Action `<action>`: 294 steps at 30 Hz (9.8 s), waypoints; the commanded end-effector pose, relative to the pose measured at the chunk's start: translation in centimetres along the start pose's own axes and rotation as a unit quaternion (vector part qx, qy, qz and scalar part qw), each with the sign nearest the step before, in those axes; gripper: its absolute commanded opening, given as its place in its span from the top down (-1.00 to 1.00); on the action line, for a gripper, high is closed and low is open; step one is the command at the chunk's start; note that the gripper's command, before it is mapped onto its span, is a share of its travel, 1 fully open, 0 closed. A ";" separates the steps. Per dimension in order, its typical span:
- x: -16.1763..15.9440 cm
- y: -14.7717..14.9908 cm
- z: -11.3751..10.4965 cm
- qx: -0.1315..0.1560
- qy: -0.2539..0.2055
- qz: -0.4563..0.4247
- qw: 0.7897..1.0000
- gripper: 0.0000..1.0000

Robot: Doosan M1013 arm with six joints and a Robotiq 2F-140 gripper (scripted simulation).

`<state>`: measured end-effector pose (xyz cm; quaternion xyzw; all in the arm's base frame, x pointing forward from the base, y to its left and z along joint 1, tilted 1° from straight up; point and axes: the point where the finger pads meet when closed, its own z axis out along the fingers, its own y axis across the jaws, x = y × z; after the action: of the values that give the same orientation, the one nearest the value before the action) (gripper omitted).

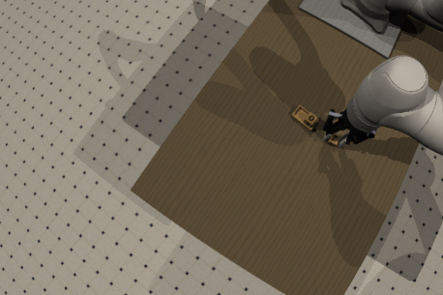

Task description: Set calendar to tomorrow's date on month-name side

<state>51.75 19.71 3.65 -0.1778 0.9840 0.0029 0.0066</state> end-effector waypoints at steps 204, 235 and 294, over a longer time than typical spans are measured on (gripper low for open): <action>3.5 -11.8 -4.5 0.000 0.000 -0.600 0.800 0.68; 3.5 -11.8 -3.9 0.000 0.000 -0.600 0.800 0.68; 3.5 -11.8 -2.1 0.000 0.000 -0.600 0.800 0.68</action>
<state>52.63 7.40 5.62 -0.7325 0.6807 -0.0016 0.0070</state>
